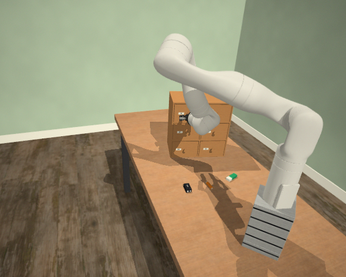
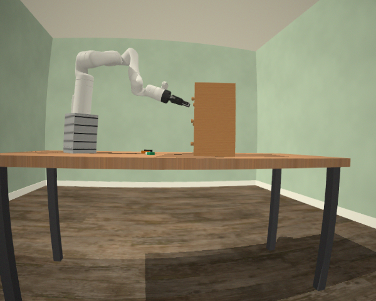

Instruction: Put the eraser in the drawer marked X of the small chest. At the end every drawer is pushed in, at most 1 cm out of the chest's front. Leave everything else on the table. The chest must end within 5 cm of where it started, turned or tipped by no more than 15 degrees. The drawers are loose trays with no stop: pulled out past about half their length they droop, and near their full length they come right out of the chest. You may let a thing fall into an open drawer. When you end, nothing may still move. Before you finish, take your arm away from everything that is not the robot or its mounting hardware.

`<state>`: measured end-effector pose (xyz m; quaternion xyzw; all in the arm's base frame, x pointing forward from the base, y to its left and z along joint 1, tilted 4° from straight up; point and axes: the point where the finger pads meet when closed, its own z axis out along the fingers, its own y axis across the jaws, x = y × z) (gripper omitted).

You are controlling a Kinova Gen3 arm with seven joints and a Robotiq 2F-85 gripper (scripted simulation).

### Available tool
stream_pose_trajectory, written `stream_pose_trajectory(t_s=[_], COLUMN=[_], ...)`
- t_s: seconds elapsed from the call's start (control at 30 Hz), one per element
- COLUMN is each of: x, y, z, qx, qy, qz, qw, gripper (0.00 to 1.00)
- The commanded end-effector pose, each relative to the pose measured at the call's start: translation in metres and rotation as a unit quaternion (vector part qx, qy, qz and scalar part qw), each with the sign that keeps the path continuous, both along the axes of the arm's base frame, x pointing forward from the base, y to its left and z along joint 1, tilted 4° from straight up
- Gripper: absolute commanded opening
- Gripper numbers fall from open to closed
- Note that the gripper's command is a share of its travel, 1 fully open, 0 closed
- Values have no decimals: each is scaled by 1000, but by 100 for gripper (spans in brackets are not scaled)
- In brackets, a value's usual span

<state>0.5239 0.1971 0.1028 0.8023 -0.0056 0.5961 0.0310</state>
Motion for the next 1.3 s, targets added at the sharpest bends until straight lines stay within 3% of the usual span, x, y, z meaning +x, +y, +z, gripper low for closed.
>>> stream_pose_trajectory(t_s=[0.0,0.53,1.27], x=[3,27,32], y=[-1,-2,-2], z=[1,3,3], qx=[1,1,1], qy=[-1,-1,-1], qz=[-1,-1,-1], qw=[1000,1000,1000], gripper=[33,33,33])
